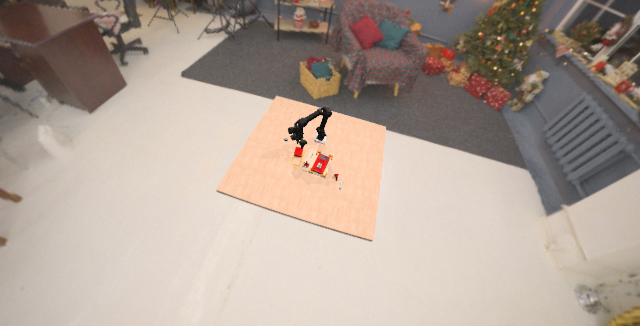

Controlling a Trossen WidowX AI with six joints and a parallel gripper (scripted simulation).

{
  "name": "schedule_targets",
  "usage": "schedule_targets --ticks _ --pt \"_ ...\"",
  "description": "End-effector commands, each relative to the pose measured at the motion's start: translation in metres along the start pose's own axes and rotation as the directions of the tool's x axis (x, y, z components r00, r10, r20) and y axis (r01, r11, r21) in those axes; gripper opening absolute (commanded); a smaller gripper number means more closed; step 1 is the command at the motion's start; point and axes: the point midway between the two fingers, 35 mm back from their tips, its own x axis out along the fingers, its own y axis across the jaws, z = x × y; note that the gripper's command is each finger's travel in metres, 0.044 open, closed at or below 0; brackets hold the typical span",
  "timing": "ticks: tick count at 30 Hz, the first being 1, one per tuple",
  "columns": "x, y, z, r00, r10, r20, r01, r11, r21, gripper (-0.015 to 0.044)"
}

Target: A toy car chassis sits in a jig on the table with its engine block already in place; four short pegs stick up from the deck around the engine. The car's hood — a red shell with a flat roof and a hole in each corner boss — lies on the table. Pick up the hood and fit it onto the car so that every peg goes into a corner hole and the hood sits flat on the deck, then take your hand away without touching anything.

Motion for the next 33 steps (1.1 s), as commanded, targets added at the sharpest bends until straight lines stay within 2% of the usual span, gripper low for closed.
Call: schedule_targets --ticks 1,33 --pt "-0.0015 0.0256 0.0151 0.956 -0.285 -0.062 0.110 0.548 -0.829 0.0440" --pt "0.0036 0.0235 0.0141 0.956 -0.285 -0.062 0.110 0.548 -0.829 0.0440"
